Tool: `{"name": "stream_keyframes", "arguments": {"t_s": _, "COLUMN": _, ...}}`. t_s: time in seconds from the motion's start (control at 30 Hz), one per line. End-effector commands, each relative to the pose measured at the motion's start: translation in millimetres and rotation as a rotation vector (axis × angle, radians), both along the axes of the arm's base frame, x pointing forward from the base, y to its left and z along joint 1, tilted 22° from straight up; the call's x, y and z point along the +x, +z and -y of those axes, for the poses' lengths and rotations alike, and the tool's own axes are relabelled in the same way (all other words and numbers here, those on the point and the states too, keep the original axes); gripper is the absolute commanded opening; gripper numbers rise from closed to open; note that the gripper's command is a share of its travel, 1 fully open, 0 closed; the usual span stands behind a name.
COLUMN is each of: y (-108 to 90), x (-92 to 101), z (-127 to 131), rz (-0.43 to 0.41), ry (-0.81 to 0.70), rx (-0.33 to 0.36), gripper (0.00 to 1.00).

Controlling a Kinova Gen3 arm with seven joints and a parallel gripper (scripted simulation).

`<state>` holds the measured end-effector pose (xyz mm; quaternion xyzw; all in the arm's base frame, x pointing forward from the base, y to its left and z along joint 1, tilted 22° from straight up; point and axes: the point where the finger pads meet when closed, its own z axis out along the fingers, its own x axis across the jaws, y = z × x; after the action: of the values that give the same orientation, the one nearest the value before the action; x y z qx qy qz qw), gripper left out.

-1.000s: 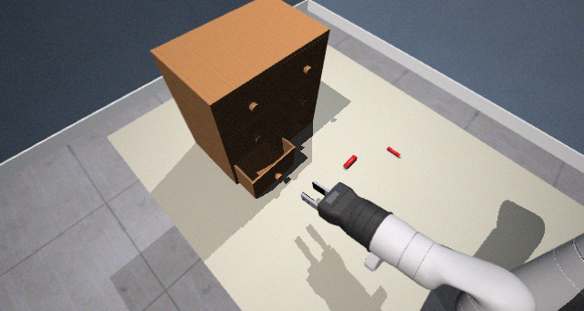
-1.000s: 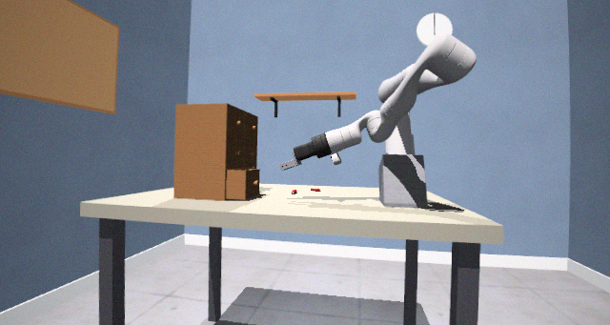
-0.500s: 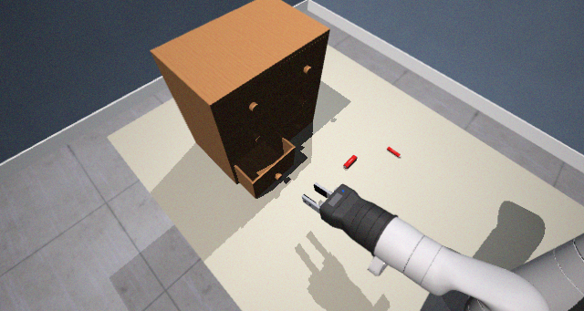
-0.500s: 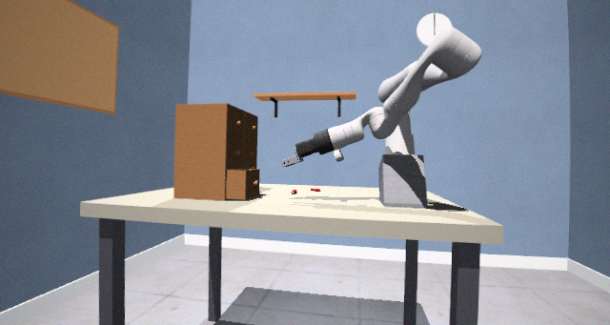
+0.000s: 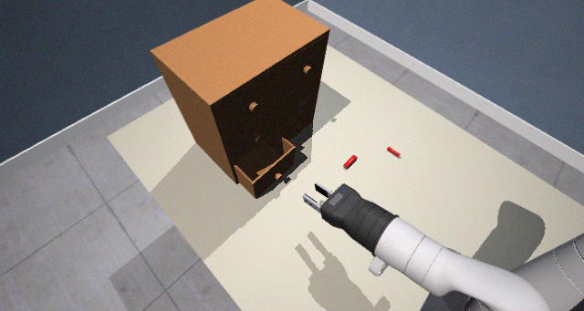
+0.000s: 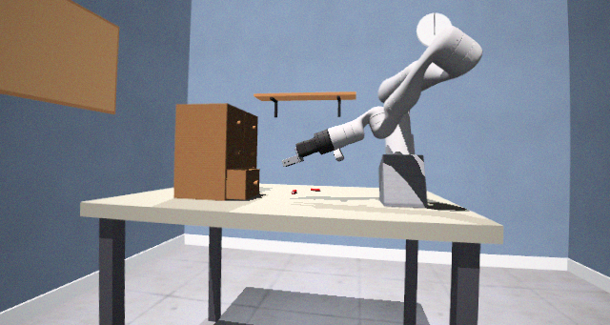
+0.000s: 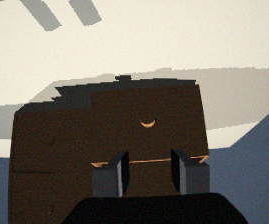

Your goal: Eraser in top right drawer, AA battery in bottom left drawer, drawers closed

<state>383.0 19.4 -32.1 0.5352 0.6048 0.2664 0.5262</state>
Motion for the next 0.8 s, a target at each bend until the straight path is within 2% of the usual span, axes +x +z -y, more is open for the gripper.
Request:
{"name": "stream_keyframes", "arguments": {"t_s": 0.0, "y": 1.2, "x": -0.4, "z": -1.1, "rz": 0.005, "ry": -0.005, "rx": 0.007, "gripper": 0.67}}
{"name": "stream_keyframes", "arguments": {"t_s": 0.77, "y": 4.8, "x": -2.6, "z": -2.8, "rz": 0.048, "ry": -0.094, "rx": 0.070, "gripper": 0.67}}
